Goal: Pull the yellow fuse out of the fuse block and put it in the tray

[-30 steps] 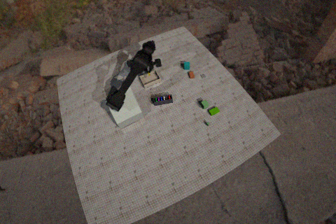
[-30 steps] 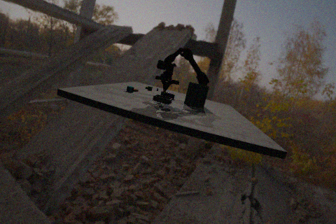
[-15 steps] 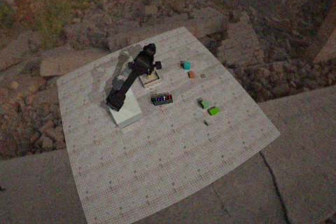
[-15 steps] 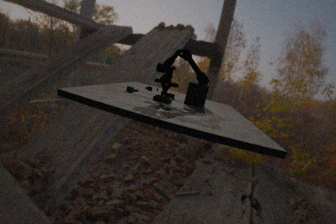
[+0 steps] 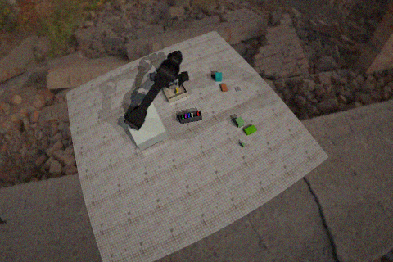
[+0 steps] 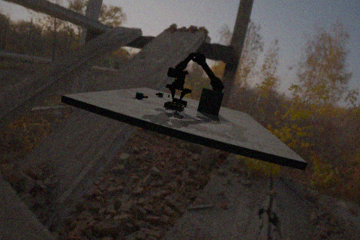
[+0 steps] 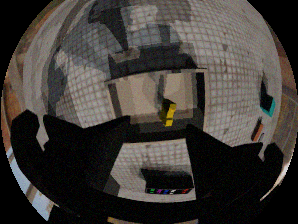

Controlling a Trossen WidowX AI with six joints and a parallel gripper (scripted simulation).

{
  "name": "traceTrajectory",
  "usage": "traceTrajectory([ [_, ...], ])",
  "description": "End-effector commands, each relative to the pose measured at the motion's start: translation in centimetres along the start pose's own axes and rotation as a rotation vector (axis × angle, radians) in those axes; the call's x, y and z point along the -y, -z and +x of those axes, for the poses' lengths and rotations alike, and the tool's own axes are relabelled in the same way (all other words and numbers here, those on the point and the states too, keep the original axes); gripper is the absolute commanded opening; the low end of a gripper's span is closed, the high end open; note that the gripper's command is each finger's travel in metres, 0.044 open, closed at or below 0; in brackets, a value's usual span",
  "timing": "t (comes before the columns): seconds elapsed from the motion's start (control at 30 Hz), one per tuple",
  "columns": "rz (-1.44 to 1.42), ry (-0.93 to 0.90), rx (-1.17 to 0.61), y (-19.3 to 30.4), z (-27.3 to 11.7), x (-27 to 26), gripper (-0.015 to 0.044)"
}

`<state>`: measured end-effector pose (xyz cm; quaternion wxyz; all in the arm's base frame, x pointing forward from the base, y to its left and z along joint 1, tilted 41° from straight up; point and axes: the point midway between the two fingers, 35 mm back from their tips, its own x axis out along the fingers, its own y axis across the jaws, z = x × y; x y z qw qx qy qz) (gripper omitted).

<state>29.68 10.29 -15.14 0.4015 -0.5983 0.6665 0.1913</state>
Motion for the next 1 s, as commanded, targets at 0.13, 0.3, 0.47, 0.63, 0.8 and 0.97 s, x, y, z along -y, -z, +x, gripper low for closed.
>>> traceTrajectory([
  [0.13,0.000,0.007,0.008,-0.15,-3.50,0.03,0.0330],
  [0.3,0.000,0.007,0.008,-0.15,-3.50,0.03,0.0330],
  [0.47,-0.005,0.010,0.006,-0.09,-3.30,0.09,0.0330],
  [0.63,-0.005,0.010,0.006,-0.09,-3.30,0.09,0.0330],
  [0.8,-0.005,0.010,0.006,-0.09,-3.30,0.09,0.0330],
  [0.97,-0.005,0.010,0.006,-0.09,-3.30,0.09,0.0330],
])
